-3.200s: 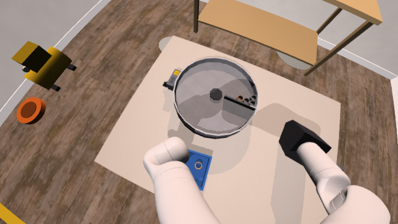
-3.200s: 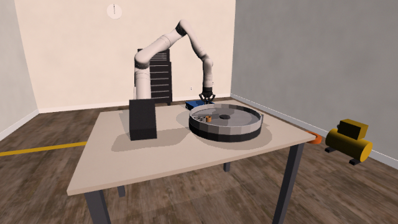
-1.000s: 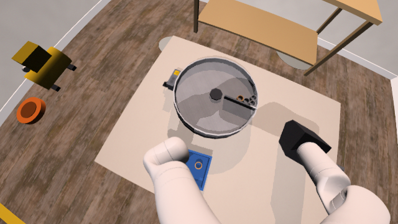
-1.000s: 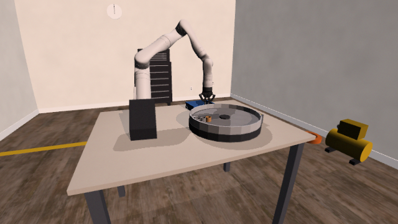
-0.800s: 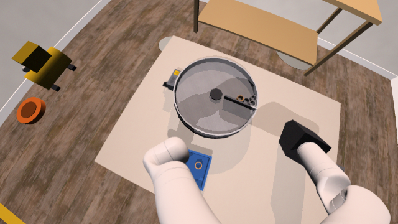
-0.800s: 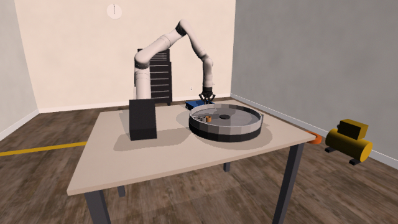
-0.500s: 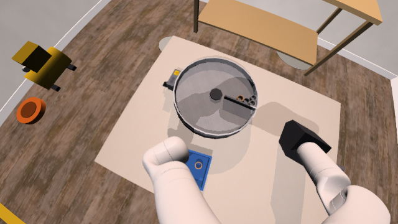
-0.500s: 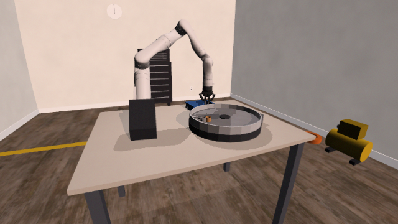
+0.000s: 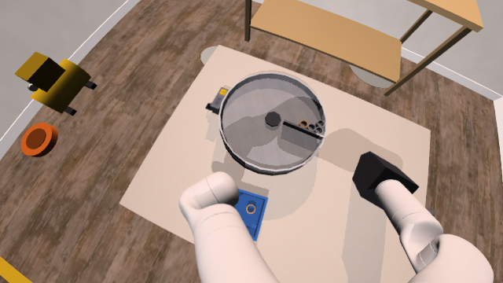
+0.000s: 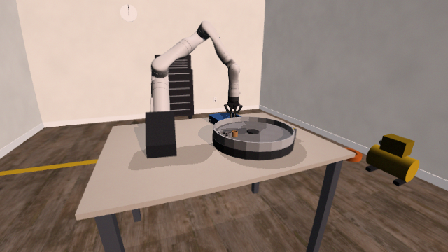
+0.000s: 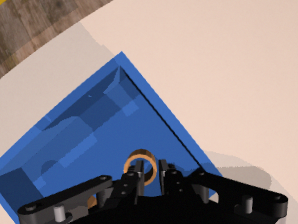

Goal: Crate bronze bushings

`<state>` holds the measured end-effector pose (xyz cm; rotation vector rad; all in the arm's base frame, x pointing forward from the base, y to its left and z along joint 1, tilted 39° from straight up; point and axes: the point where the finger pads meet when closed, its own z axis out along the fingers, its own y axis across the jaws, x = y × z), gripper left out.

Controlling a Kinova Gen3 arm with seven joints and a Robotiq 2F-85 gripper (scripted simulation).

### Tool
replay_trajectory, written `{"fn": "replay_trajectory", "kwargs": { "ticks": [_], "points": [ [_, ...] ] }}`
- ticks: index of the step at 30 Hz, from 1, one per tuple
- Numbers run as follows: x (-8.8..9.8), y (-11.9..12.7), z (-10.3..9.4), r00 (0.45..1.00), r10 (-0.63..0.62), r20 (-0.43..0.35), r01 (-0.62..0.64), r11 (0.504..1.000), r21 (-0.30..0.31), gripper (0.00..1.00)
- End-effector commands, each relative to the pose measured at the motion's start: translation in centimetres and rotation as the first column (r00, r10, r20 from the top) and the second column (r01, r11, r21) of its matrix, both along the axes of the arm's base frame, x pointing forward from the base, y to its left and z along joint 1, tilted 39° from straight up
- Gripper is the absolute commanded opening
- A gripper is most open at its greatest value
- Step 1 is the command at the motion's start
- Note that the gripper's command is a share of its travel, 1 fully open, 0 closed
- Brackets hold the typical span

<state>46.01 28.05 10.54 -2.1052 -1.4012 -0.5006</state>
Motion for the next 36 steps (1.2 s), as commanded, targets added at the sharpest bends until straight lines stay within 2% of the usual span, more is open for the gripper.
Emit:
{"fn": "replay_trajectory", "kwargs": {
  "ticks": [1,36],
  "points": [
    [0.1,-0.08,0.12,1.0,-0.002,0.003,0.002,1.0,0.0,0.16],
    [0.13,-0.73,0.87,1.0,-0.002,0.002,0.002,1.0,0.0,0.16]
  ]
}}
